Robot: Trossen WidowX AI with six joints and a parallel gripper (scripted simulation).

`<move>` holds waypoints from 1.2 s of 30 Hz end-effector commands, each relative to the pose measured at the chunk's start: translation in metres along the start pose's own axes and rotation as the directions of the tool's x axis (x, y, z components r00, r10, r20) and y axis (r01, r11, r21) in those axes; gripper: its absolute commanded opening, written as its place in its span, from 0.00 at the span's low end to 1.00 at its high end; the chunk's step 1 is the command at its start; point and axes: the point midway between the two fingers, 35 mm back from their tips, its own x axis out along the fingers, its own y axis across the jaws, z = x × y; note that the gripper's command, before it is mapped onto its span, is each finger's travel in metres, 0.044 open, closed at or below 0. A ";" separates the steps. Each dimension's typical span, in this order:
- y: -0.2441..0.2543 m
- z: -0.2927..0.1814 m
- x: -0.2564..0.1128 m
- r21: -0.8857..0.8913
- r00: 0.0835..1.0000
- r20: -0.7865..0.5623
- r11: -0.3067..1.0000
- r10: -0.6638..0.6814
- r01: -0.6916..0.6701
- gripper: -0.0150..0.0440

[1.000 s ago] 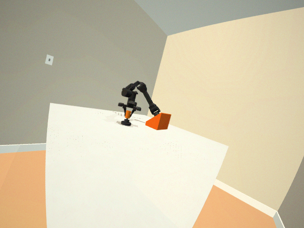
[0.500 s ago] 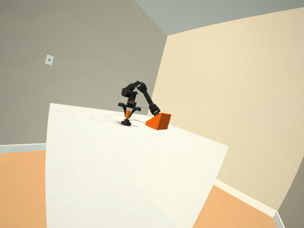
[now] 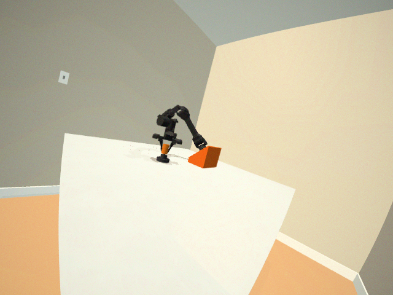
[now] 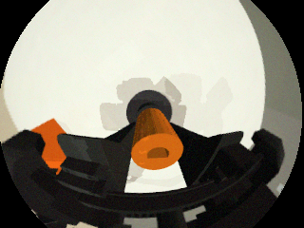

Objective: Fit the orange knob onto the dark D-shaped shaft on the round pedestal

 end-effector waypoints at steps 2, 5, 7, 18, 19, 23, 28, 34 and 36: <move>0.001 0.000 0.004 -0.011 1.000 0.001 1.000 -0.001 0.001 0.25; 0.001 0.000 0.006 0.010 1.000 0.001 1.000 -0.001 0.001 0.25; 0.001 0.000 0.008 0.023 1.000 0.001 1.000 -0.002 0.001 0.25; 0.001 0.000 0.008 0.031 1.000 0.001 1.000 -0.001 0.001 0.25; 0.001 0.000 0.008 0.031 1.000 0.001 1.000 -0.001 0.001 0.25; 0.001 0.000 0.008 0.031 1.000 0.001 1.000 -0.001 0.001 0.43; 0.001 0.000 0.008 0.031 1.000 0.001 1.000 -0.001 0.001 0.65; 0.001 0.000 0.008 0.031 1.000 0.001 1.000 -0.001 0.001 0.92; 0.001 0.000 0.008 0.031 1.000 0.001 1.000 -0.001 0.001 1.00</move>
